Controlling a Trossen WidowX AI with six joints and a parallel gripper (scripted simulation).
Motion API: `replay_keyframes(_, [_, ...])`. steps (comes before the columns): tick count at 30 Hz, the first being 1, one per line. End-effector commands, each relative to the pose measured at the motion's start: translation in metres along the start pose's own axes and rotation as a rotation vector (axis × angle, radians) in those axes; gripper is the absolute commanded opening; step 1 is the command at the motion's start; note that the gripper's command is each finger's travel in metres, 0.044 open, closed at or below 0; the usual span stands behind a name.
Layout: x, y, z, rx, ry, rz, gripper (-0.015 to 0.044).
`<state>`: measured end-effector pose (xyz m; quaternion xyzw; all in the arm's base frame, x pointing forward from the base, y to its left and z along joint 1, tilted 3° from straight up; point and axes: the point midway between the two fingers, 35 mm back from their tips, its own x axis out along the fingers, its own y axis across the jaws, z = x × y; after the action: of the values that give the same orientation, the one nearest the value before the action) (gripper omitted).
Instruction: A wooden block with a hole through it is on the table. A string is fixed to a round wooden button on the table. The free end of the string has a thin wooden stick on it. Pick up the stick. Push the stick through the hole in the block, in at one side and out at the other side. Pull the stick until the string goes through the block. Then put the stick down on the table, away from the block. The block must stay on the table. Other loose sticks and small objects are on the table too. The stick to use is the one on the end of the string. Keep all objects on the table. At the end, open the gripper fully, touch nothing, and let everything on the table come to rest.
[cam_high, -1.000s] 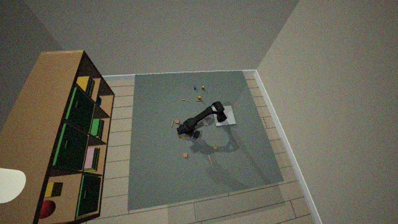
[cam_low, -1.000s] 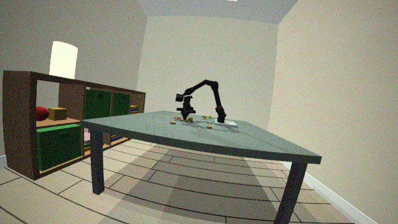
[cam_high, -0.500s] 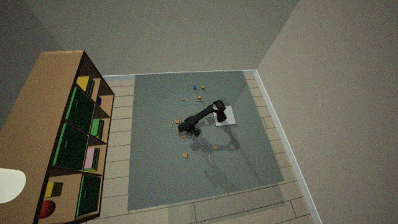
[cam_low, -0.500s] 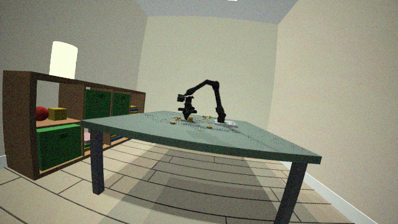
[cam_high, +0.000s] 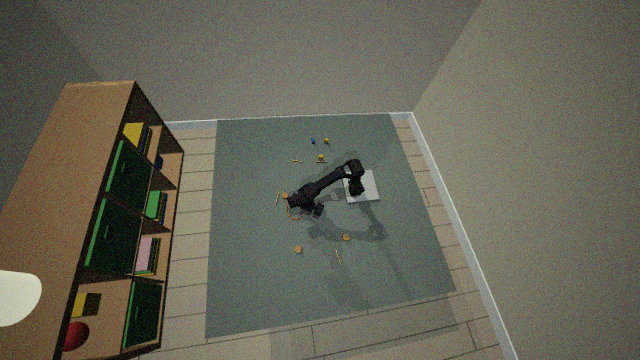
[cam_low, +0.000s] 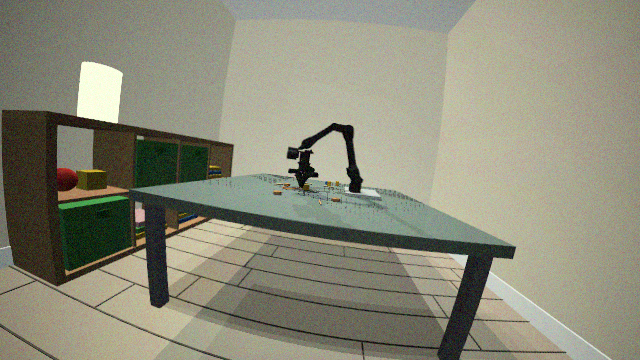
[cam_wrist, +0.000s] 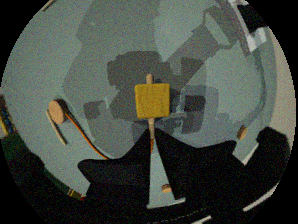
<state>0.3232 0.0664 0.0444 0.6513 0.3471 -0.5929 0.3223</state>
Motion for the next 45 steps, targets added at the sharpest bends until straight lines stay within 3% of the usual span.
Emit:
replay_keyframes(1, [-0.001, -0.001, 0.005, -0.003, 0.006, -0.002, 0.0])
replay_keyframes(10, [0.0, -0.001, 0.016, -0.002, 0.005, -0.002, 0.0])
replay_keyframes(15, [0.0, 0.0, 0.014, 0.001, -0.001, 0.0, 0.0122])
replay_keyframes(18, [-0.002, 0.0, 0.014, 0.001, -0.001, 0.0, 0.0122])
replay_keyframes(24, [-0.078, 0.001, 0.013, 0.0, -0.001, 0.001, 0.0122])
replay_keyframes(30, [-0.08, 0.004, 0.01, -0.014, 0.015, 0.02, 0.0122])
replay_keyframes(45, [-0.08, 0.004, 0.036, -1.36, -0.008, 0.011, 0.0122])
